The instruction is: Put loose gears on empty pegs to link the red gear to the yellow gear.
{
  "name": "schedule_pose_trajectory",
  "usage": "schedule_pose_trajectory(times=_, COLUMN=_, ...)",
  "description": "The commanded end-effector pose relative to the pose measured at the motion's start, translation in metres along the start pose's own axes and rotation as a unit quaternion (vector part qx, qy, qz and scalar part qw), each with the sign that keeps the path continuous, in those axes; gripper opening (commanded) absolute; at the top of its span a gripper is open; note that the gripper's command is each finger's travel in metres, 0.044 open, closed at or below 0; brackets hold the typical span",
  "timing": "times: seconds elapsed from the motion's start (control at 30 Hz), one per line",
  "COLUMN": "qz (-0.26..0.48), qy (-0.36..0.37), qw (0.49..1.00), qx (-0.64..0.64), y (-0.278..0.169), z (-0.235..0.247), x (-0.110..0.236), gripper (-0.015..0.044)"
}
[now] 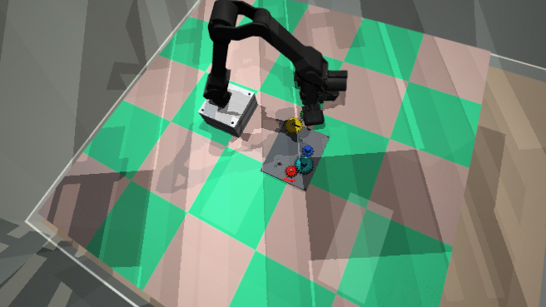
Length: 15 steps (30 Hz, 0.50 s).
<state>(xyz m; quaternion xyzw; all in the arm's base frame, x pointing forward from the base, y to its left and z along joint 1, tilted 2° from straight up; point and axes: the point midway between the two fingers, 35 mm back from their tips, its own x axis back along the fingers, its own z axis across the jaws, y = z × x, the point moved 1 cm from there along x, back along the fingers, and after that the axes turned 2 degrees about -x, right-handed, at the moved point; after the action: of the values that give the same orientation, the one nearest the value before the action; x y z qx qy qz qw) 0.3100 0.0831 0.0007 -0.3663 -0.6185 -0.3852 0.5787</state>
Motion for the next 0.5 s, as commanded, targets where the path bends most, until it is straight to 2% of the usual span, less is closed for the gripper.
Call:
schedule_pose_trajectory(times=0.0, qz=0.003, qy=-0.001, qw=1.000, qx=0.002, y=0.000, z=-0.001, x=0.002, gripper=0.0000)
schedule_pose_trajectory(times=0.47, qz=0.002, qy=-0.002, qw=1.000, qx=0.002, y=0.008, z=-0.003, x=0.041, gripper=0.0000)
